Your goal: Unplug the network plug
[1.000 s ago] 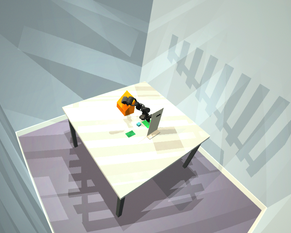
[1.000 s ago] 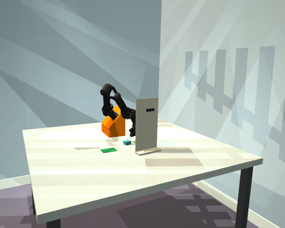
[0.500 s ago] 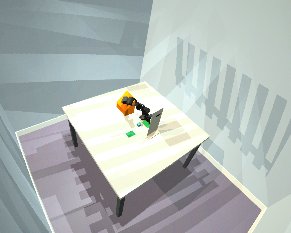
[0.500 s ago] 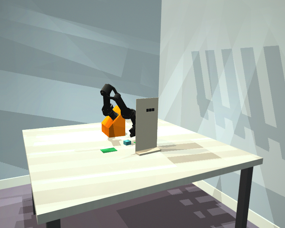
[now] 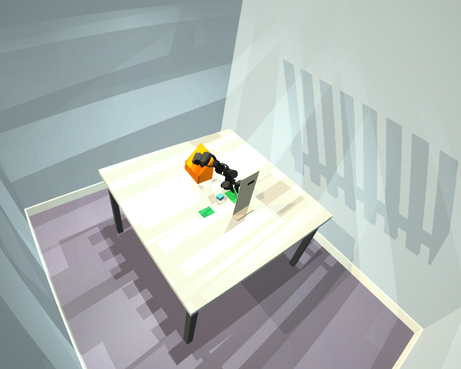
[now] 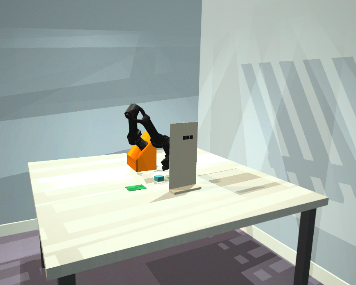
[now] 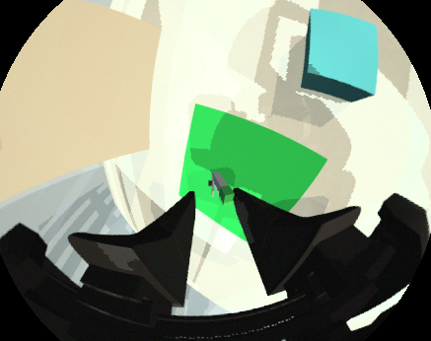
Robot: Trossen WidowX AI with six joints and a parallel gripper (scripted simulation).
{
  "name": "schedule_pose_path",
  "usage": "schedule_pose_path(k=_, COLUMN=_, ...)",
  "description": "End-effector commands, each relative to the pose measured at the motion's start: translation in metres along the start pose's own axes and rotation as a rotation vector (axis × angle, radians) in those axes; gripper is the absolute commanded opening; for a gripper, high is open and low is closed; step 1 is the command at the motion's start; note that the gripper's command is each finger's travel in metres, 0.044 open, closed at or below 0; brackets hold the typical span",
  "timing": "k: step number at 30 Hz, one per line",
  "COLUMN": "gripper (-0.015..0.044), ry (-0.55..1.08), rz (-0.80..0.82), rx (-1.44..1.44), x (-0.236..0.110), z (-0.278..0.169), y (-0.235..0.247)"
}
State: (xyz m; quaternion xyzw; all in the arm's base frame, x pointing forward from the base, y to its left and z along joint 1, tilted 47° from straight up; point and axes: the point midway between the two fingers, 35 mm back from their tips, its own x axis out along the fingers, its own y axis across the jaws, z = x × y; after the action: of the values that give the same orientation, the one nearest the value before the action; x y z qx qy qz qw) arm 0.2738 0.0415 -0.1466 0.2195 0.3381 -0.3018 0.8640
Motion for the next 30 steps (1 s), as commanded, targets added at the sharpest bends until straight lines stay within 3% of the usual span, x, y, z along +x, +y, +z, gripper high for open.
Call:
schedule_pose_path(k=1, gripper=0.0156, ry=-0.002, rz=-0.002, rx=0.002, x=-0.005, z=0.000, y=0.000)
schedule_pose_path(k=30, gripper=0.0156, ry=0.006, rz=-0.003, rx=0.003, x=-0.031, z=-0.002, y=0.012)
